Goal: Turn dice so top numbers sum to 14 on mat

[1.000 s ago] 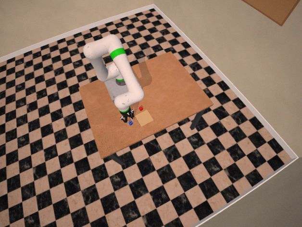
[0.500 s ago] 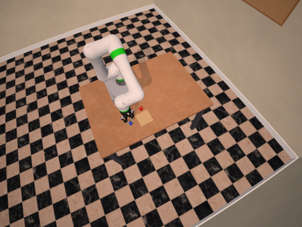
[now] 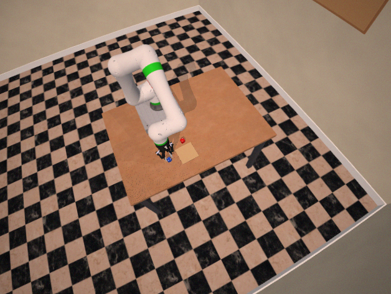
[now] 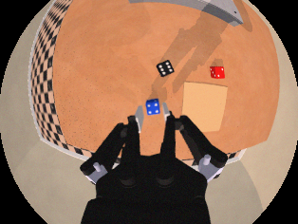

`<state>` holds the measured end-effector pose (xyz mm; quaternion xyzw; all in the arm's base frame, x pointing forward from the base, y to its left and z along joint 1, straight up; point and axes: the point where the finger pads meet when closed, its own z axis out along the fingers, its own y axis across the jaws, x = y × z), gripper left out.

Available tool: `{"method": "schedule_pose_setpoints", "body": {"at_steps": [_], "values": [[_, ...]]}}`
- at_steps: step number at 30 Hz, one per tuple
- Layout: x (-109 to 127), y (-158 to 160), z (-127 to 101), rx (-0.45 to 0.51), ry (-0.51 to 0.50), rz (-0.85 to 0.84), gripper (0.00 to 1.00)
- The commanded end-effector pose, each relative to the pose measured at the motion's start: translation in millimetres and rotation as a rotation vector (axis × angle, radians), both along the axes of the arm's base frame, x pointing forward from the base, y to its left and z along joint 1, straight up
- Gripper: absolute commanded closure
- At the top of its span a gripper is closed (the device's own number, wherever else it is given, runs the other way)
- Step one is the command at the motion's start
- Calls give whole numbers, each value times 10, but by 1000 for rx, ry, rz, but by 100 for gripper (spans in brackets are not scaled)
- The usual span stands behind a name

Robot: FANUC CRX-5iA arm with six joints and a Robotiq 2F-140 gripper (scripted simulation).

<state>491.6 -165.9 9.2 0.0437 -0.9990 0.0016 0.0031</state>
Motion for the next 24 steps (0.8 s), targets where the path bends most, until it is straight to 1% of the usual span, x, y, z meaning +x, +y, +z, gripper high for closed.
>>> {"method": "schedule_pose_setpoints", "body": {"at_steps": [1, 12, 18, 24], "values": [[2, -1, 2, 0, 0, 0, 72], [2, -1, -19, 0, 0, 0, 72], [1, -1, -74, 0, 0, 0, 72], [1, -1, -202, 0, 0, 0, 72]]}}
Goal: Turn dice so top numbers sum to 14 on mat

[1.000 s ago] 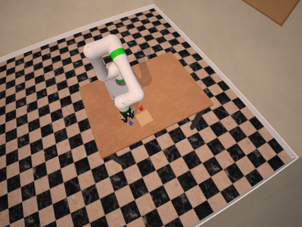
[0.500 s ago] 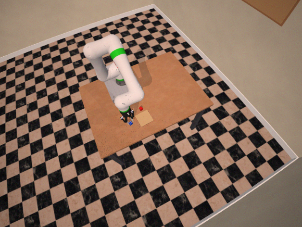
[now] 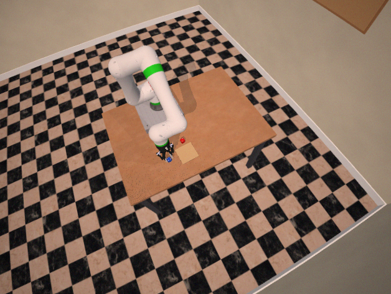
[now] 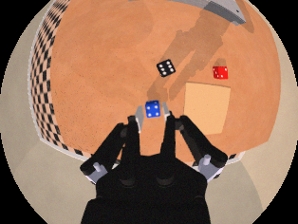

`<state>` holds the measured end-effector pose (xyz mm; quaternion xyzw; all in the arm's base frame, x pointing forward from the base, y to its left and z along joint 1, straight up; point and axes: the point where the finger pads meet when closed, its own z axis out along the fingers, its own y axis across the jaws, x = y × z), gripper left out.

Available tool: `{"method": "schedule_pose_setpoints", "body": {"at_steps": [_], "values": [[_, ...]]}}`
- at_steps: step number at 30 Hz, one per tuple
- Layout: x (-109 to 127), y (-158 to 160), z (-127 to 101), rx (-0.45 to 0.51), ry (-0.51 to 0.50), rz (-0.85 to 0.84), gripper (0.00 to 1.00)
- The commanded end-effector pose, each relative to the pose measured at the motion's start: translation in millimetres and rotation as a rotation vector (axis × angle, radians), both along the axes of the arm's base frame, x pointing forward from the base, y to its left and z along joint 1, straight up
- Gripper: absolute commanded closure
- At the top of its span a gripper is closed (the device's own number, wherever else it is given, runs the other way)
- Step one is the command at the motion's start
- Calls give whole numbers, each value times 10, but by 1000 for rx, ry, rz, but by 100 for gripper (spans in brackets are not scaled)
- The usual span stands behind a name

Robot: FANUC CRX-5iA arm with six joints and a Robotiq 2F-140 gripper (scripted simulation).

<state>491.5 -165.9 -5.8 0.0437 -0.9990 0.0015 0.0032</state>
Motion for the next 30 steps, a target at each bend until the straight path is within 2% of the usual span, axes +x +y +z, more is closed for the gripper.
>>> {"method": "schedule_pose_setpoints", "body": {"at_steps": [1, 9, 30], "values": [[2, -1, -74, 0, 0, 0, 72], [1, -2, -199, 0, 0, 0, 72], [1, -2, -212, 0, 0, 0, 72]]}}
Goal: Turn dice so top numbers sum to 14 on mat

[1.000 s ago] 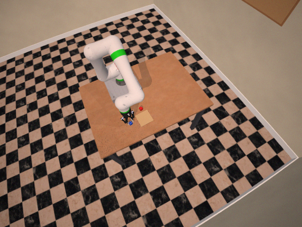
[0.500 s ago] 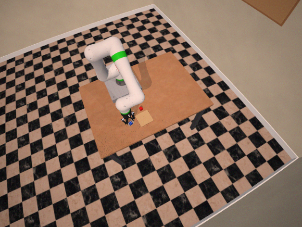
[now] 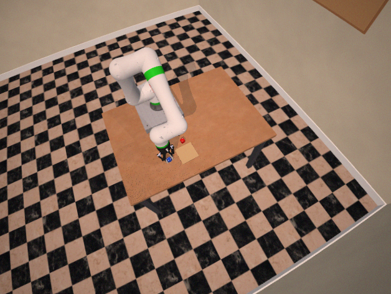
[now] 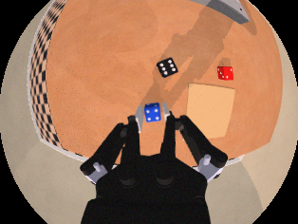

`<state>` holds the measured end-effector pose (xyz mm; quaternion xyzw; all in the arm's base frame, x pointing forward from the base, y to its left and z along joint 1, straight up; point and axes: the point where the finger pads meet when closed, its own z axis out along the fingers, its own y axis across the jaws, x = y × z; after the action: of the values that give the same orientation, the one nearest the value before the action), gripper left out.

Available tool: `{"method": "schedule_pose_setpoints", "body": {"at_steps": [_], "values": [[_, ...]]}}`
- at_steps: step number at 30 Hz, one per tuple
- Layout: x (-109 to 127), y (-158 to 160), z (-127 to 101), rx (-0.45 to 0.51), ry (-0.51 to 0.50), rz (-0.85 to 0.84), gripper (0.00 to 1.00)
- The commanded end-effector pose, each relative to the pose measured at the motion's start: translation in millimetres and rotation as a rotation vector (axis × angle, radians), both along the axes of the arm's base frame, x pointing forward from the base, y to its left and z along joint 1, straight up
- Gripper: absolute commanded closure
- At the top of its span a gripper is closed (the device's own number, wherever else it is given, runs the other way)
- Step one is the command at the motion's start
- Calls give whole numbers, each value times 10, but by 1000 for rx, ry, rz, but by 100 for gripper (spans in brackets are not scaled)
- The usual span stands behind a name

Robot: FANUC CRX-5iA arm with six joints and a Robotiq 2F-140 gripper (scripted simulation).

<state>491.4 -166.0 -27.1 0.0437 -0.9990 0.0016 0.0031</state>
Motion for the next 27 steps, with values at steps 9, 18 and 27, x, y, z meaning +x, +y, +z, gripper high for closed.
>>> {"method": "schedule_pose_setpoints", "body": {"at_steps": [9, 18, 27], "values": [[2, -1, 2, 0, 0, 0, 72], [2, -1, 2, 0, 0, 0, 72], [2, -1, 2, 0, 0, 0, 84]]}}
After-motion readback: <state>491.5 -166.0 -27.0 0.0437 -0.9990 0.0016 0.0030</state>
